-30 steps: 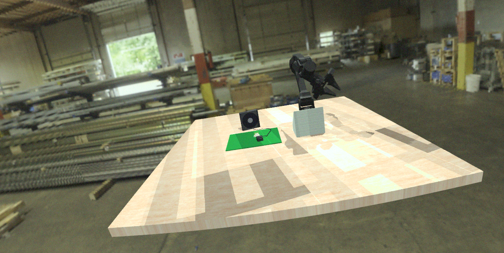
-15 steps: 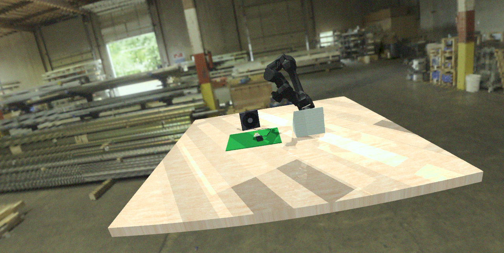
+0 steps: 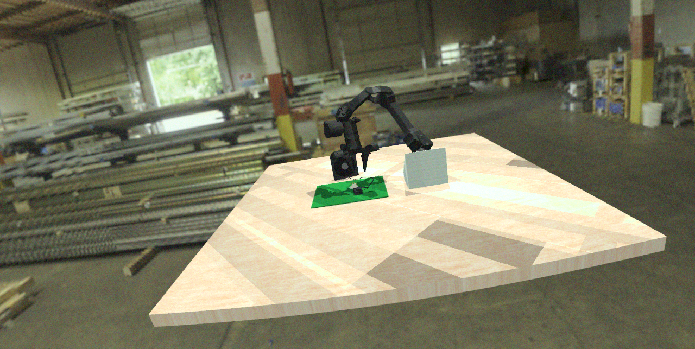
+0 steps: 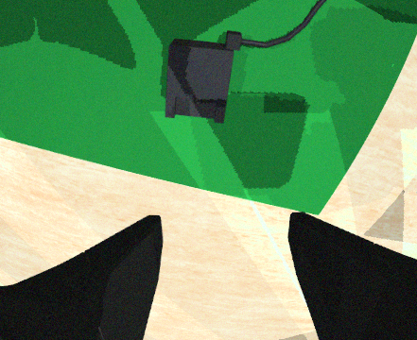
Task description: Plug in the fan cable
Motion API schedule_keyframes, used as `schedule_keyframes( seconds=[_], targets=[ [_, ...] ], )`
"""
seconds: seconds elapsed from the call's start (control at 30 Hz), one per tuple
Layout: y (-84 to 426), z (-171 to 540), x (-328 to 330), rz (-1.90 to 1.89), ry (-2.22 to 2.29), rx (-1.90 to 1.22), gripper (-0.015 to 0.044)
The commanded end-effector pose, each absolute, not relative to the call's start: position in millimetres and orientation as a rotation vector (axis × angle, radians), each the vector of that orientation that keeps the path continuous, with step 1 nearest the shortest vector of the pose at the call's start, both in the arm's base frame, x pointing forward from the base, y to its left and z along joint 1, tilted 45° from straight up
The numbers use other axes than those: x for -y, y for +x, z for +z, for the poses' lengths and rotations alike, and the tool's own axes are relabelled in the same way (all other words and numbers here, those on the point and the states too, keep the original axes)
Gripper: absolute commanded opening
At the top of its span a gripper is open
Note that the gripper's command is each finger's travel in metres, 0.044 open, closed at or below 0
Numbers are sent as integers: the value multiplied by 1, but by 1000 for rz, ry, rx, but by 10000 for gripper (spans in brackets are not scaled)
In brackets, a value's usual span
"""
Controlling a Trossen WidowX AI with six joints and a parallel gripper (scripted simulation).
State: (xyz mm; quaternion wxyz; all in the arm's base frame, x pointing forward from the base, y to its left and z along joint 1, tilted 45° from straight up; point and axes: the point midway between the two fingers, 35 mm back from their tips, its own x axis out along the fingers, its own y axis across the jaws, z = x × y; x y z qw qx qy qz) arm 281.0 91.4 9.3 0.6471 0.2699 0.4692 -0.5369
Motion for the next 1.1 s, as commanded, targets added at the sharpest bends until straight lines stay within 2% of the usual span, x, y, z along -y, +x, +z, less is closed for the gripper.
schedule_keyframes(
  seconds=[0.0, 1.07],
  targets=[
    [300, 15, -66, -1310, 658, -932, 210],
    [304, -29, -23, -1311, 657, -930, 210]
  ],
)
